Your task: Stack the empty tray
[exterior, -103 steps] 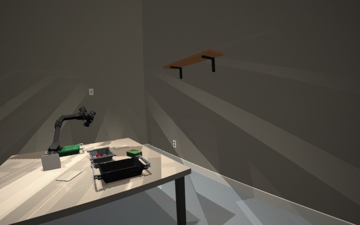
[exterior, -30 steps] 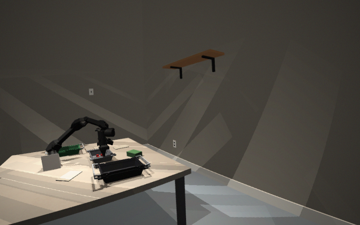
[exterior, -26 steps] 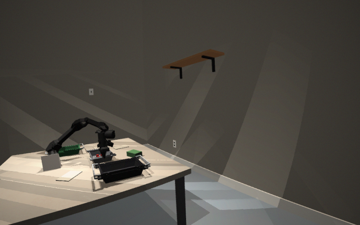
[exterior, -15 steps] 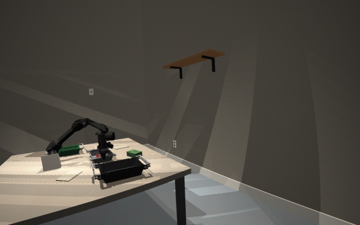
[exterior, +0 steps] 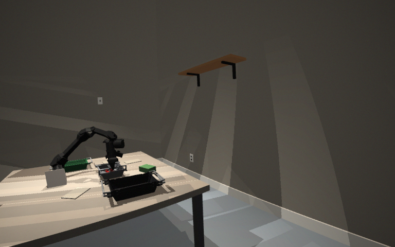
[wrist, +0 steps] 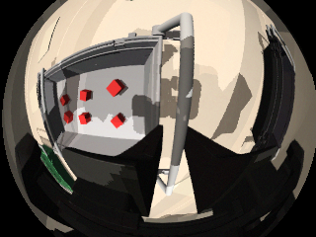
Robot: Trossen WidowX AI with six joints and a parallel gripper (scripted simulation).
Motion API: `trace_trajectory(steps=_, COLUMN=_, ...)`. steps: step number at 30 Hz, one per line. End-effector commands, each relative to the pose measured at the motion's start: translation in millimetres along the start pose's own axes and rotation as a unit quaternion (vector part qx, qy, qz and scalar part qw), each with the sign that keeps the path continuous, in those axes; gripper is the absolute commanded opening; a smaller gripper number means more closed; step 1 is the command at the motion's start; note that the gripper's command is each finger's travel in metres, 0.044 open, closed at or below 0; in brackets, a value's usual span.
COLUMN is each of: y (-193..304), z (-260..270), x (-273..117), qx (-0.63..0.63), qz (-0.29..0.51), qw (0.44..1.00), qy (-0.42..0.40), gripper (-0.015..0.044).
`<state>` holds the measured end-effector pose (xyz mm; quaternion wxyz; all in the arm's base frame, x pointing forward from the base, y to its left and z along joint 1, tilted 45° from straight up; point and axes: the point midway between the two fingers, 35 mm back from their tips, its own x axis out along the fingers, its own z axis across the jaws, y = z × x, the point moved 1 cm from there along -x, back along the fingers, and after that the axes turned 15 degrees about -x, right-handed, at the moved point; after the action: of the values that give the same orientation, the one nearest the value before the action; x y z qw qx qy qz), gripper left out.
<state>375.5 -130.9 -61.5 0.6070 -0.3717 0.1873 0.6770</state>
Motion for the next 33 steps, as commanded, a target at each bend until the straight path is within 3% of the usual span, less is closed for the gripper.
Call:
trace_trajectory(steps=1, y=-6, z=20, x=5, qx=-0.001, qz=0.002, qw=1.000, qy=-0.012, gripper=0.0088)
trace_trajectory(steps=12, y=-14, z=50, x=25, qx=-0.001, qz=0.001, qw=1.000, qy=-0.014, gripper=0.0088)
trace_trajectory(steps=23, y=-14, z=43, x=-16, qx=-0.001, qz=0.002, qw=1.000, qy=-0.013, gripper=0.0088)
trace_trajectory(steps=33, y=-13, z=44, x=-10, qx=0.002, qz=0.000, qw=1.000, qy=-0.015, gripper=0.0088)
